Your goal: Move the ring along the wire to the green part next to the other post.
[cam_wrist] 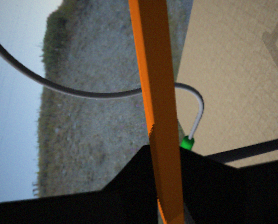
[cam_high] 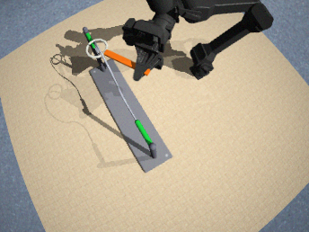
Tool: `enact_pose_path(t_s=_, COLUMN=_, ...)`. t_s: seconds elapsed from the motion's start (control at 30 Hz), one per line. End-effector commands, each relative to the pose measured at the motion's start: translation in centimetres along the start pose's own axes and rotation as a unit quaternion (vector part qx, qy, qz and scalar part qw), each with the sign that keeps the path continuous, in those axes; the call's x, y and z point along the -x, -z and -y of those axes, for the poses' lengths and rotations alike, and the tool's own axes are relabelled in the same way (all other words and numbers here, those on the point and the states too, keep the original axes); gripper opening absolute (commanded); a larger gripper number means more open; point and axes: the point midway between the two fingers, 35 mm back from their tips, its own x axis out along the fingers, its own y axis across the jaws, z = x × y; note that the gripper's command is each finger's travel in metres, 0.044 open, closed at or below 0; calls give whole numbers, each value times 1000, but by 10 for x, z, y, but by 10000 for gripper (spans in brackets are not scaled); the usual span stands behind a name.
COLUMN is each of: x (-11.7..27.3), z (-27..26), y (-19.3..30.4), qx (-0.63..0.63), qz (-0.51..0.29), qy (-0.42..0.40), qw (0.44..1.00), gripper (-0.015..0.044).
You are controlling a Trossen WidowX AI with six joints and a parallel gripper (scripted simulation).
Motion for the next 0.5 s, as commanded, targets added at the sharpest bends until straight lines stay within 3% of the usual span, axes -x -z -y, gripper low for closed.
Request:
enact_pose_path(t_s=0.0, x=0, z=-2, y=-1, qx=23, qz=4, qy=11, qw=1000, gripper=-150)
enact_pose_path(t_s=0.47, x=-1, z=6, y=-1, qx=93, qz=14, qy=62, qw=994, gripper=-150)
